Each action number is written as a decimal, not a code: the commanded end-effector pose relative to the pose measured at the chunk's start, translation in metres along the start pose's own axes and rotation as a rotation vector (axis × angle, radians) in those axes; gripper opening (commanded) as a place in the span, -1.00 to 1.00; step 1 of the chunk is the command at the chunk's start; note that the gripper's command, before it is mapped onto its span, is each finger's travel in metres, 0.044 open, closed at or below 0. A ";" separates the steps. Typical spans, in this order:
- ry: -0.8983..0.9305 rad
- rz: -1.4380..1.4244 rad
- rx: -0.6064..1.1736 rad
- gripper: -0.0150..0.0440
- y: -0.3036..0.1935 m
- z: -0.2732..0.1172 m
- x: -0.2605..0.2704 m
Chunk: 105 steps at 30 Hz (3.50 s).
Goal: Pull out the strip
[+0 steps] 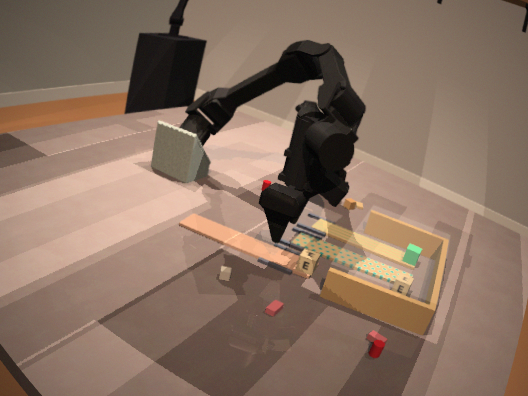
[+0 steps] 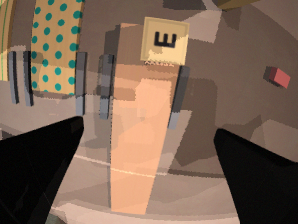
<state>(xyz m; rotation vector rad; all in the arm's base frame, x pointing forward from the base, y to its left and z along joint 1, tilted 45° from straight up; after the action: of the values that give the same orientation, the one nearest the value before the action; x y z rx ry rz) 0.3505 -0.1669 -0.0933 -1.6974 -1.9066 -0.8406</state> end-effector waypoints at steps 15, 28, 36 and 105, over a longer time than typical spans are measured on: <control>0.001 0.000 -0.009 0.91 0.055 -0.010 -0.004; 0.001 0.000 -0.009 0.36 0.056 0.010 -0.004; 0.001 -0.001 -0.009 0.36 0.056 0.023 -0.004; 0.002 0.003 -0.005 -0.49 -0.034 -0.001 0.049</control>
<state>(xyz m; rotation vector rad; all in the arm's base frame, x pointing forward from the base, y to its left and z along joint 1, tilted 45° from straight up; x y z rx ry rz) 0.3191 -0.1371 -0.0658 -1.7040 -1.8970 -0.8533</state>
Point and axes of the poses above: the point midway between the two fingers, 35 mm back from their tips, its own z axis out along the fingers, its own x axis across the jaws, y = z × x, the point moved 1 cm from there along -z, back along the fingers, and after that the axes turned 1 degree about -z, right-handed, at the moved point
